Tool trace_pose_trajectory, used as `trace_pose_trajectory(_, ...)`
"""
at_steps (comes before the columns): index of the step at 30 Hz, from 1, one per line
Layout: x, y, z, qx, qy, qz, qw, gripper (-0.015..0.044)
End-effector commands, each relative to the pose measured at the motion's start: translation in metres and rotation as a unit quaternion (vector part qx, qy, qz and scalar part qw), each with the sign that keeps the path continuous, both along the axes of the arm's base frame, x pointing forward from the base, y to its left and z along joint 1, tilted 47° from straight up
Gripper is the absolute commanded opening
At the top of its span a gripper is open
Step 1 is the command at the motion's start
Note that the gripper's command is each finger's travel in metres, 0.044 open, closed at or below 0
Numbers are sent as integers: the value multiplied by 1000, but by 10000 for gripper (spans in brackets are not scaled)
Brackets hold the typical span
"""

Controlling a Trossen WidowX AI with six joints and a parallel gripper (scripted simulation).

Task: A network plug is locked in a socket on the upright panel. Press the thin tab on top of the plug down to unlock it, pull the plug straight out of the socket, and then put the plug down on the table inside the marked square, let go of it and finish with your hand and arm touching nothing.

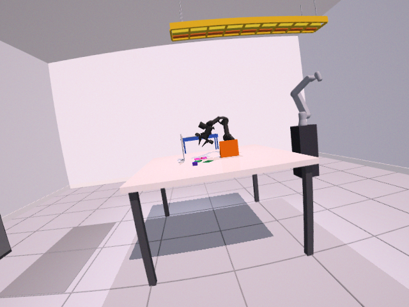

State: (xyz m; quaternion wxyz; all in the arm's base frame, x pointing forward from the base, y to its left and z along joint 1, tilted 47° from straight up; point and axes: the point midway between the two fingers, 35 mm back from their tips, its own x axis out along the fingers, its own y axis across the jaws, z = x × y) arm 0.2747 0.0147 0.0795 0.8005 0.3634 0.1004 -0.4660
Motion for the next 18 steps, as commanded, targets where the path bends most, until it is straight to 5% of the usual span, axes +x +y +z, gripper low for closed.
trace_pose_trajectory(1, 0, 0, 0, 0, 0, 0, 1000, 156)
trace_pose_trajectory(18, 5, 34, 28, 5, 2, -1, 1000, 156)
